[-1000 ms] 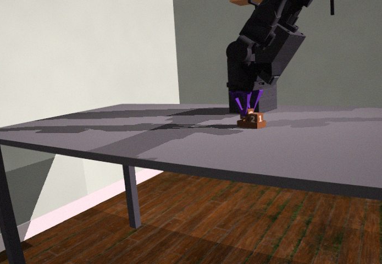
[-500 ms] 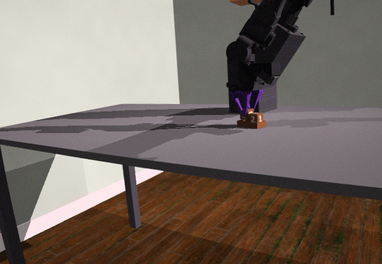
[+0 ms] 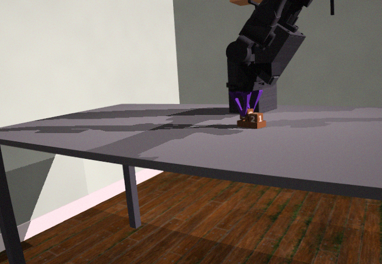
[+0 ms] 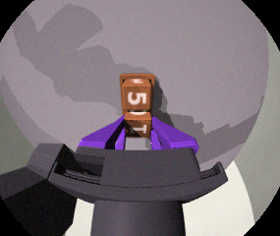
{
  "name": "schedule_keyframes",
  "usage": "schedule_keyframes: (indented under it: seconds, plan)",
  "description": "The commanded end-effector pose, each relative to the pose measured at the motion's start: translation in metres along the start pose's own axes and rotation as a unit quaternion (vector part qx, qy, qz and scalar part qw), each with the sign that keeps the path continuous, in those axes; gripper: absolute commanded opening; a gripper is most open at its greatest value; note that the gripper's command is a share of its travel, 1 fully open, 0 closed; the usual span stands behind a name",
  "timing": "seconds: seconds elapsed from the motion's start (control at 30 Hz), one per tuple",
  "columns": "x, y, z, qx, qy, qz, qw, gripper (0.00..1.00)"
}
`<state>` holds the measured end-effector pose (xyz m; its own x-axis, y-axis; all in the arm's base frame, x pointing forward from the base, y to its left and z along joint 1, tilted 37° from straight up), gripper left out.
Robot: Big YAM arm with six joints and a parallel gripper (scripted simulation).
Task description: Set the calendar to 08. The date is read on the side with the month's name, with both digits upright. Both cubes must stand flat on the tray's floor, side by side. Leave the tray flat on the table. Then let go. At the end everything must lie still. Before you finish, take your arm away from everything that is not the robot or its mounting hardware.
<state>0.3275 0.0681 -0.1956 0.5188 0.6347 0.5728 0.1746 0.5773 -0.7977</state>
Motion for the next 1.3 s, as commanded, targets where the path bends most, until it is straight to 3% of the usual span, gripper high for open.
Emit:
schedule_keyframes:
  seconds: [0.0,1.27]
  plan:
    - [0.0001,-0.0011,-0.001,-0.001,0.002,0.0,1.0,0.26]
    - [-0.0044,-0.0025,0.0044,-0.001,0.008,0.0,1.0,0.26]
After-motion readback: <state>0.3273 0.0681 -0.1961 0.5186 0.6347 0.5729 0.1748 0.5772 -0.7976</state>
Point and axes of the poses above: the point where the finger pads meet when closed, its own y axis out along the fingers, its own z axis across the jaws, x = y × z, the point moved 3 cm from there along -y, back along the fingers, and after that the axes turned 9 degrees about y, right-handed, at the moved point
